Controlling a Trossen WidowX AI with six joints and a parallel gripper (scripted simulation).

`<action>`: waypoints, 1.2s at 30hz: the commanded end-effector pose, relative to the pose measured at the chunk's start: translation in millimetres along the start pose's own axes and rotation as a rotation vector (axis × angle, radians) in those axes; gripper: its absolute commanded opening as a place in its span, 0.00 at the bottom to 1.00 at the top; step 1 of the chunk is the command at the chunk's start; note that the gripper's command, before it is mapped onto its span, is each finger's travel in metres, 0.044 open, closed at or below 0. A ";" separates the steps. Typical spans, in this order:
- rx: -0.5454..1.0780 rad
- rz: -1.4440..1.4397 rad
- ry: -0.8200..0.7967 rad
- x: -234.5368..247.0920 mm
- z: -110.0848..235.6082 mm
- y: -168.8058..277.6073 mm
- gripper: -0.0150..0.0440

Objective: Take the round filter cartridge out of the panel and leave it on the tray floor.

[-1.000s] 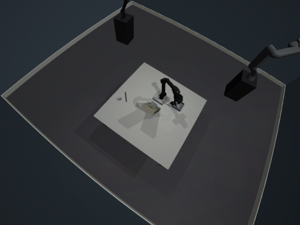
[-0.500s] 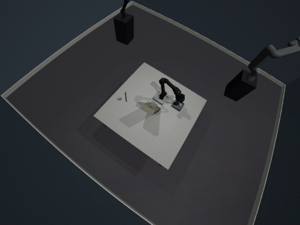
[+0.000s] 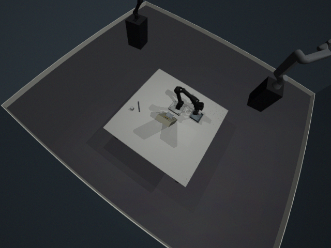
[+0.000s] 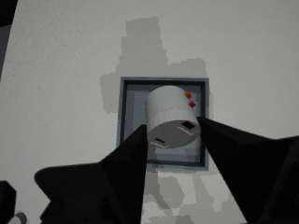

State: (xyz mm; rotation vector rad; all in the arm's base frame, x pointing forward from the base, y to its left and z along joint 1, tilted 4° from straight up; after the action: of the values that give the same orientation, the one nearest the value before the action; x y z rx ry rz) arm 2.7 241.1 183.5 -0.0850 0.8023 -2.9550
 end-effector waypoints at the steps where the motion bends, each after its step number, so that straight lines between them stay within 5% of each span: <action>1: -0.010 0.009 -0.010 4.2 -3.1 2.8 0.25; 23: -0.010 0.009 -0.011 6.7 -67.3 40.1 0.25; 36: -0.007 0.014 -0.016 6.9 -64.4 37.7 0.83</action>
State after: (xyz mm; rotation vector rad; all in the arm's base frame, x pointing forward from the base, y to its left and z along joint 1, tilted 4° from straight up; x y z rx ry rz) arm -6.8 239.9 108.3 -0.1031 0.8044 -2.9362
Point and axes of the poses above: the point midway between the two fingers, 35 mm back from their tips, its own z axis back along the fingers, its own x axis across the jaws, y = z × x, the point moved 6 cm from there along z, back along the fingers, and after that the axes turned 3 degrees about z, right-handed, at the moved point
